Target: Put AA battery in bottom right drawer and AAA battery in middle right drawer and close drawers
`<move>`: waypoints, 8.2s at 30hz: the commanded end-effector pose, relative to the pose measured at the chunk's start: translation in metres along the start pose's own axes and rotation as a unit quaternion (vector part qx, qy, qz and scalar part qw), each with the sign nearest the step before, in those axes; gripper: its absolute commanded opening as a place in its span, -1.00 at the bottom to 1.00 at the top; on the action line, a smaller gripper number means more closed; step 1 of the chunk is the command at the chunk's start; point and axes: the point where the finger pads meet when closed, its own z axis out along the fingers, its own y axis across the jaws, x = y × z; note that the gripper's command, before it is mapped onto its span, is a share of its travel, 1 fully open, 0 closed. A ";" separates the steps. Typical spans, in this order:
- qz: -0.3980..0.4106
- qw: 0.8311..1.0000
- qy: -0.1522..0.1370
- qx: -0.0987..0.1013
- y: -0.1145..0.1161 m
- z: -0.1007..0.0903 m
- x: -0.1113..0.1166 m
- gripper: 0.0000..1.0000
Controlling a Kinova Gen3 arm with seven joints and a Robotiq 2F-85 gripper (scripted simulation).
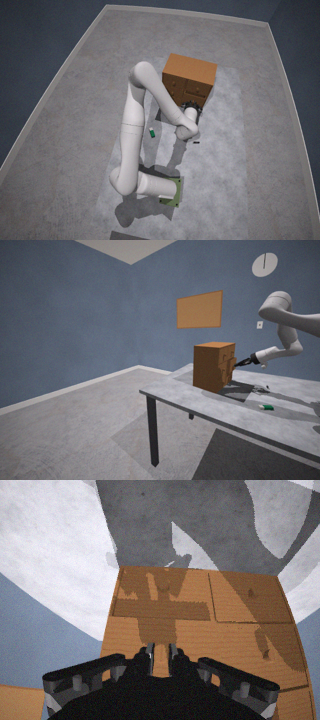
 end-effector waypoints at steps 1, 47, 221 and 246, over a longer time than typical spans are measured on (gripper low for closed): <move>0.002 1.000 -0.001 0.002 -0.002 -0.004 0.001 -0.73; 0.002 1.000 -0.001 0.002 -0.002 -0.041 0.022 -0.73; 0.002 0.940 0.342 0.001 -0.001 -0.218 0.025 -0.34; 0.003 0.886 0.464 0.001 -0.001 -0.248 0.013 -0.34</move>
